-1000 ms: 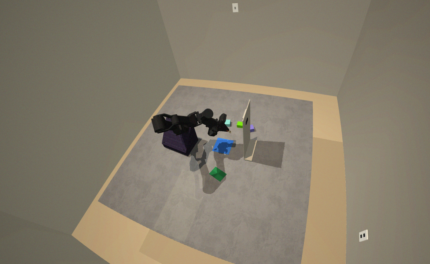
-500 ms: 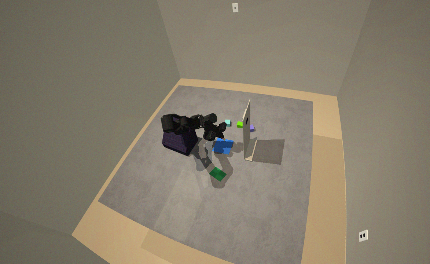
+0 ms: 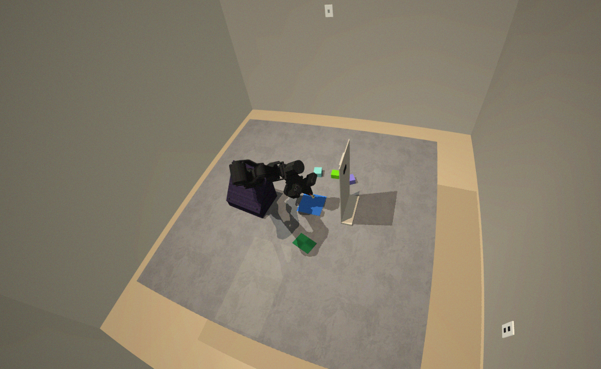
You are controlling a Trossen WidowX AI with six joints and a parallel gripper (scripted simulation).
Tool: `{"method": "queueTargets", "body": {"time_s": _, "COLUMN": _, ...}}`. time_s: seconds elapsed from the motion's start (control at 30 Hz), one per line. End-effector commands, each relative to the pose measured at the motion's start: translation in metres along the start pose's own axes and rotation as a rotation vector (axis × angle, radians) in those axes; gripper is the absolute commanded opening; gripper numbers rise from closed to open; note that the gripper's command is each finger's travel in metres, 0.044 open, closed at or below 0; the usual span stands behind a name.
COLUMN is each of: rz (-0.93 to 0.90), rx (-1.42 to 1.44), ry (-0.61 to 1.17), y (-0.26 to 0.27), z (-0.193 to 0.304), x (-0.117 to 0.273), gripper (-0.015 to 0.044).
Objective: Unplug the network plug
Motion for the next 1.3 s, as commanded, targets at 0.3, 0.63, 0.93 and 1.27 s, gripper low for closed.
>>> {"method": "queueTargets", "body": {"time_s": 0.3, "rz": 0.005, "rx": 0.002, "ry": 0.006, "y": -0.005, "z": 0.002, "x": -0.008, "gripper": 0.0}}
{"method": "queueTargets", "body": {"time_s": 0.63, "rz": 0.006, "rx": 0.002, "ry": 0.007, "y": -0.008, "z": 0.002, "x": -0.014, "gripper": 0.0}}
{"method": "queueTargets", "body": {"time_s": 0.93, "rz": 0.006, "rx": 0.002, "ry": 0.008, "y": -0.011, "z": 0.003, "x": -0.019, "gripper": 0.0}}
{"method": "queueTargets", "body": {"time_s": 1.27, "rz": 0.007, "rx": 0.002, "ry": 0.008, "y": -0.015, "z": 0.003, "x": -0.024, "gripper": 0.0}}
Point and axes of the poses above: the point midway between the two fingers, 35 mm back from their tips, its own x axis back along the fingers, its own y axis across the jaws, z = x × y, the point moved 4 cm from there along x, back along the fingers, and after that the axes turned 9 degrees about x, right-handed, at the moved point
